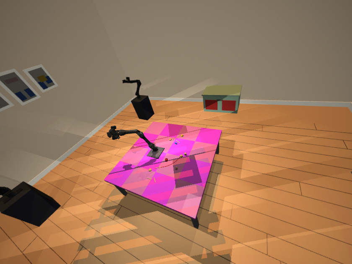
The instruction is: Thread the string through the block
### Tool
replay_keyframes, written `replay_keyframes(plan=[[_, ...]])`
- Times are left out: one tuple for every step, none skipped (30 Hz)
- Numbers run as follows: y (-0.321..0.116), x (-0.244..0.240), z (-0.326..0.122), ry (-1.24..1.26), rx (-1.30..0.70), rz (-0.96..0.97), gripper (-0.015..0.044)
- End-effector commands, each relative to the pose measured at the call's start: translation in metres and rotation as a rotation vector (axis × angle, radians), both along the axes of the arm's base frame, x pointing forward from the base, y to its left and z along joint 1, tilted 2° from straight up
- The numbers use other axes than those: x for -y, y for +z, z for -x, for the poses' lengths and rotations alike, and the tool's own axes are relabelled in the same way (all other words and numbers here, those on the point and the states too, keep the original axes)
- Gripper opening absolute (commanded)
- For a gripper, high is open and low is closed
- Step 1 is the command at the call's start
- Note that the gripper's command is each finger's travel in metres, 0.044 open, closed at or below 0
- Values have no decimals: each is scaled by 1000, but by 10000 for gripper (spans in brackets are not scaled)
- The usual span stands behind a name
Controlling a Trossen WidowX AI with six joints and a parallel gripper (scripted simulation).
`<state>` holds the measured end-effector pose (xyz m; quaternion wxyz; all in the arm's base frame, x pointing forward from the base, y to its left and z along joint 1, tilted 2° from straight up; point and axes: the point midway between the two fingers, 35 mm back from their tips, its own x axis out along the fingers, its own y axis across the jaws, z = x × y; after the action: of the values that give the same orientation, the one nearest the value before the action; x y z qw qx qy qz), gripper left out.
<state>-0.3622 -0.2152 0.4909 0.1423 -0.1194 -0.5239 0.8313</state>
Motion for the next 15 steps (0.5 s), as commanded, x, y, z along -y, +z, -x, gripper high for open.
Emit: replay_keyframes(plan=[[0, 0, 0, 0, 0, 0, 426], [0, 0, 0, 0, 0, 0, 440], [-1, 3, -1, 9, 3, -4, 440], [-4, 10, -3, 34, 13, -16, 440], [-9, 22, -8, 77, 30, -37, 440], [-15, 37, -14, 129, 49, -63, 440], [-21, 52, -21, 181, 68, -89, 440], [-28, 66, -29, 233, 87, -115, 440], [-34, 80, -37, 285, 104, -142, 440], [-41, 93, -46, 337, 121, -169, 440], [-48, 106, -56, 389, 138, -196, 440], [-55, 119, -66, 441, 154, -224, 440], [-62, 131, -77, 490, 170, -253, 440], [-69, 141, -88, 539, 185, -281, 440], [-76, 152, -99, 588, 200, -310, 440]])
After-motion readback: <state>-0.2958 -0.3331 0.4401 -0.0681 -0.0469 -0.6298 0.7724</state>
